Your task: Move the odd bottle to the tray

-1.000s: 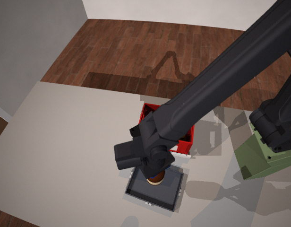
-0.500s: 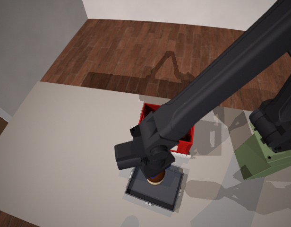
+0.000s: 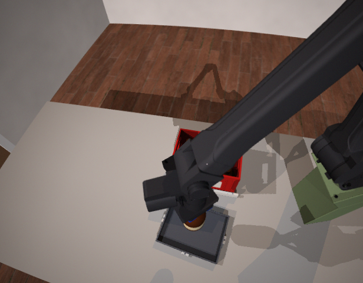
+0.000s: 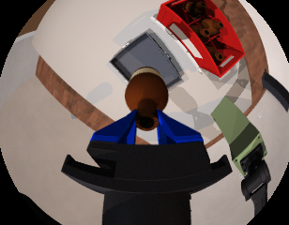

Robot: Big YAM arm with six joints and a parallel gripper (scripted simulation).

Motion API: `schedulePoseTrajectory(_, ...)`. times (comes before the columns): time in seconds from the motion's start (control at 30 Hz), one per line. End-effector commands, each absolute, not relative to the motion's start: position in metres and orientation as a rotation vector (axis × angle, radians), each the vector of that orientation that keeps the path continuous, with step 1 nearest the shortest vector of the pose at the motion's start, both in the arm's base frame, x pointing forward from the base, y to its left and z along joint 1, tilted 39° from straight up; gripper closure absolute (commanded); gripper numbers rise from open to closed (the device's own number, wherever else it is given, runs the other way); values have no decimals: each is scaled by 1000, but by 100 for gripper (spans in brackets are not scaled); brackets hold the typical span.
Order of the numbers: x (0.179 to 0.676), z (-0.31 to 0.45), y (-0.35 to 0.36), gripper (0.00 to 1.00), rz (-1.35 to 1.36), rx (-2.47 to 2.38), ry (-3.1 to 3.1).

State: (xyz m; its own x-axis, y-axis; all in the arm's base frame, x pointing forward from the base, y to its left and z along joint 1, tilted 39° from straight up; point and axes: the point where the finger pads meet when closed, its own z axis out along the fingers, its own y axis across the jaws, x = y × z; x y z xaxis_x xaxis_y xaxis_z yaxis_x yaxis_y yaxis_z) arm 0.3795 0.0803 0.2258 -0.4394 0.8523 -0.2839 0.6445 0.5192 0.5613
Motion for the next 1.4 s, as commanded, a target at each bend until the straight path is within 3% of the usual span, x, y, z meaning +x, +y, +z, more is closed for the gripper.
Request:
schedulePoseTrajectory(0.0,377,232,81,100,532,1220,2195)
schedulePoseTrajectory(1.37,398,202,79,100,500,1217,2222)
